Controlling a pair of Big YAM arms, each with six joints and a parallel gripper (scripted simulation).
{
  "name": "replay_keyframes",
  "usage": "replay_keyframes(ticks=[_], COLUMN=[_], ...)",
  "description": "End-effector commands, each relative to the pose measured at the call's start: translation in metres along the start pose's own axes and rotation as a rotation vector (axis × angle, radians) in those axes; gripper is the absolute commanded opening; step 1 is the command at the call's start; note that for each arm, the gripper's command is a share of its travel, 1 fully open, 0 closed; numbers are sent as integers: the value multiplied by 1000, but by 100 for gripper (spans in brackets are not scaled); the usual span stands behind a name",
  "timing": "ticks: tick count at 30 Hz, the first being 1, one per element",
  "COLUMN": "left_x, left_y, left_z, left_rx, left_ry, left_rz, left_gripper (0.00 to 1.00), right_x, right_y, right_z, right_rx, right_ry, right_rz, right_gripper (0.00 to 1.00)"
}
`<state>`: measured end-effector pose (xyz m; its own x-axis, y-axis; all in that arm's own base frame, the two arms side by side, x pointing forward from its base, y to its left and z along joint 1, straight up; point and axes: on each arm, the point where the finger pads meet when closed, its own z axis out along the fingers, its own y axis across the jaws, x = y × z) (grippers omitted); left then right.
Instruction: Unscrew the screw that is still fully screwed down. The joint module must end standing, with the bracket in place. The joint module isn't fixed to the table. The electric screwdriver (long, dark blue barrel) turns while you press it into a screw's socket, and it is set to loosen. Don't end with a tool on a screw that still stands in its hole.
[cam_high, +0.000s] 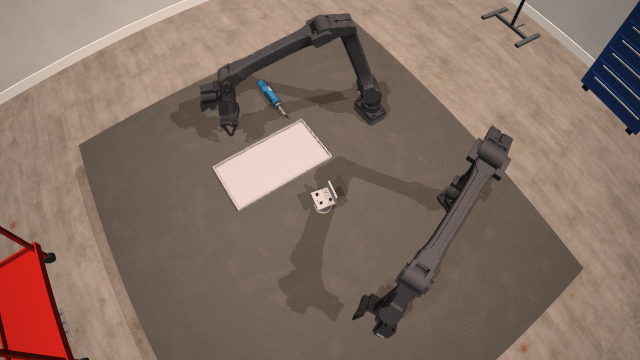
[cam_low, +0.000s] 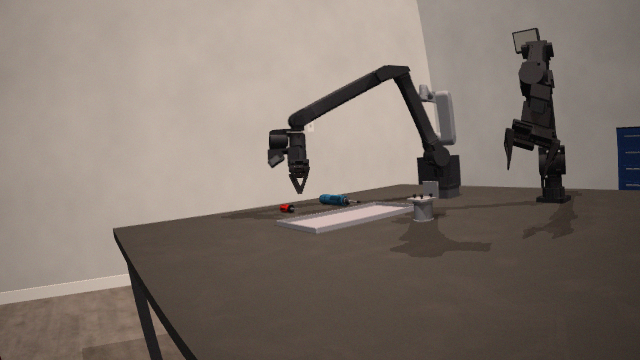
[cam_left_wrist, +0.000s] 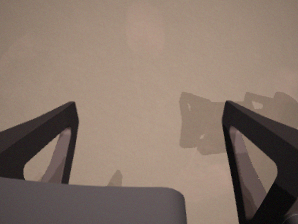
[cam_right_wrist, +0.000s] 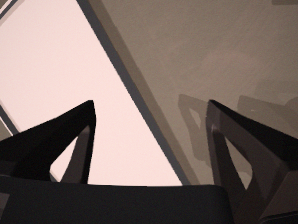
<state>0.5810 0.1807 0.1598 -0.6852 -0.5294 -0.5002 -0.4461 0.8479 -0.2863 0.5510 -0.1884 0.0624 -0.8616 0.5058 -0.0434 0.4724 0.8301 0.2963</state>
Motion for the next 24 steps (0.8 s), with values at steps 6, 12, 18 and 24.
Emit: replay_keyframes(ticks=[6,12,18,24], left_x=[-20,-20,-20,-20], left_y=[-6,-6,-6,-6], left_z=[-11,-11,-11,-11], left_rx=[10,10,10,10], left_ry=[-41,-41,-41,-41], left_rz=[-6,-6,-6,-6], left_gripper=[86,86,86,86], right_x=[-27,-30,-28,-26], right_y=[68,91,124,173], right_z=[10,17,26,40], right_rx=[-67,-91,-131,-188], right_ry=[1,7,12,19], right_rz=[-277,-366,-483,-658], right_gripper=[65,65,65,65])
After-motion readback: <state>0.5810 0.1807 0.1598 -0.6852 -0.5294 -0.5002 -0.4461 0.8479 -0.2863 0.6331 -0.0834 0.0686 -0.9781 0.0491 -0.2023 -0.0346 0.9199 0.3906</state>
